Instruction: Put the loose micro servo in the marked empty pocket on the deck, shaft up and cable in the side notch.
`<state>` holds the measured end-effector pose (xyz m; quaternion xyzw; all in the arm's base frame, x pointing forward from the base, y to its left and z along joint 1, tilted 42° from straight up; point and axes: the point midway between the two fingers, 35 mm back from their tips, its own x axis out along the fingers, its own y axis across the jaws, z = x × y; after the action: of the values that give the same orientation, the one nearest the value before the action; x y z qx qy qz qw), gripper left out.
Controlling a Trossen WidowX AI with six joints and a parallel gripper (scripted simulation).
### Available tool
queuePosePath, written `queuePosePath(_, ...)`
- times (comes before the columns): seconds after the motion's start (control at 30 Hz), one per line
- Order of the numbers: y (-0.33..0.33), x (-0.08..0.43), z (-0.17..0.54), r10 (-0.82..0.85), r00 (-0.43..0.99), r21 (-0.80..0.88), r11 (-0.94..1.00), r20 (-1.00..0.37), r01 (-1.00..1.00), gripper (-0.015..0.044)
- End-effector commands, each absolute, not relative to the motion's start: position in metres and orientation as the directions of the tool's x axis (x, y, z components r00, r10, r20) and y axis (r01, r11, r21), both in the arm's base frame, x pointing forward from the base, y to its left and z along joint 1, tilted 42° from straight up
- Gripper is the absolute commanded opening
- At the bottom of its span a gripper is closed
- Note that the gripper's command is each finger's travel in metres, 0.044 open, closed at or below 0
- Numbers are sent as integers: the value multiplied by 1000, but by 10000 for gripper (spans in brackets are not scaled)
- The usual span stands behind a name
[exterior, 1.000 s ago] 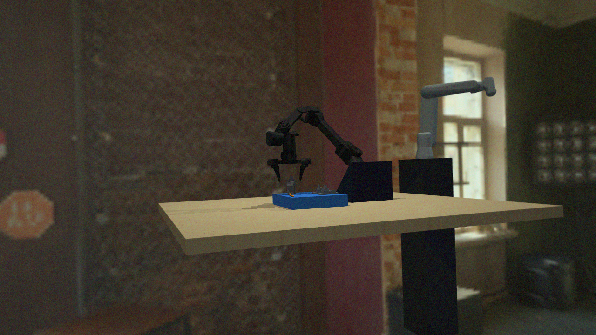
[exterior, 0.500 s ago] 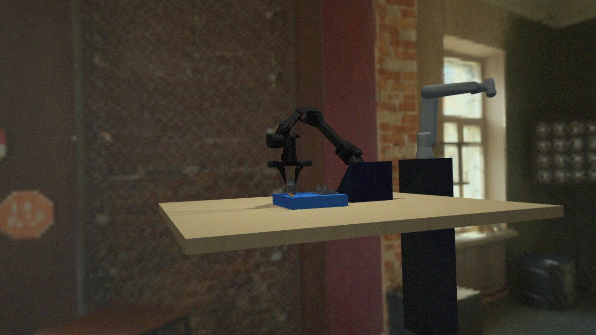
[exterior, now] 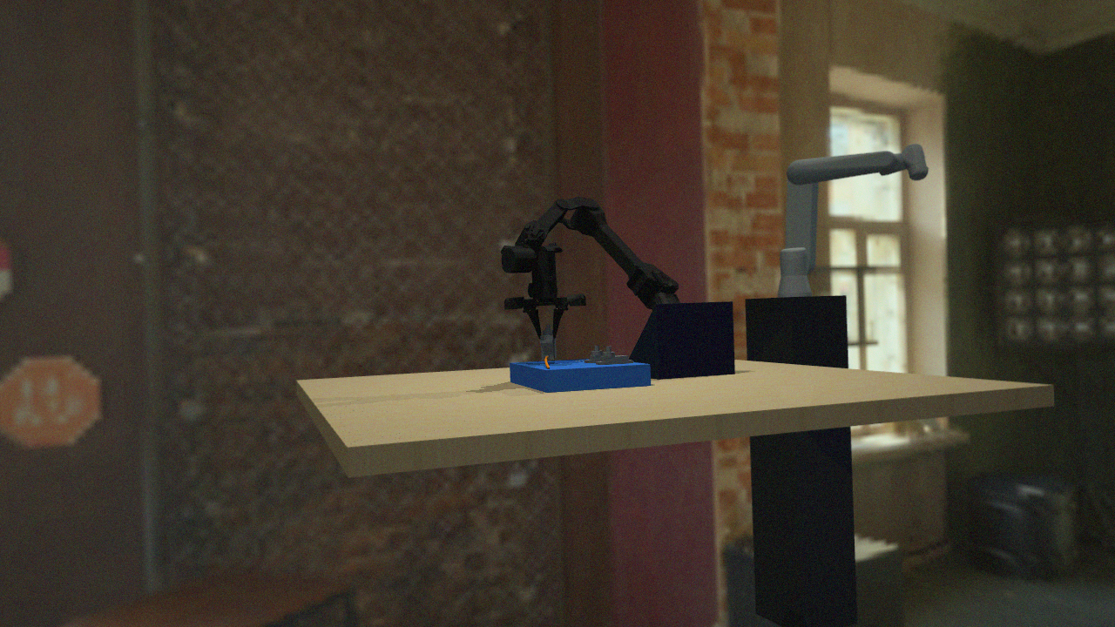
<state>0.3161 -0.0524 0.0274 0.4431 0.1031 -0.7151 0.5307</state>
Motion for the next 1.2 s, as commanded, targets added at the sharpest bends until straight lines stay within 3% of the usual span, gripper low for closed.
queuePosePath(0.0,-42,314,40,-663,-24,340,-414,-748,844,0)
queuePosePath(1.17,-64,284,60,-664,-25,329,-403,-747,854,0)
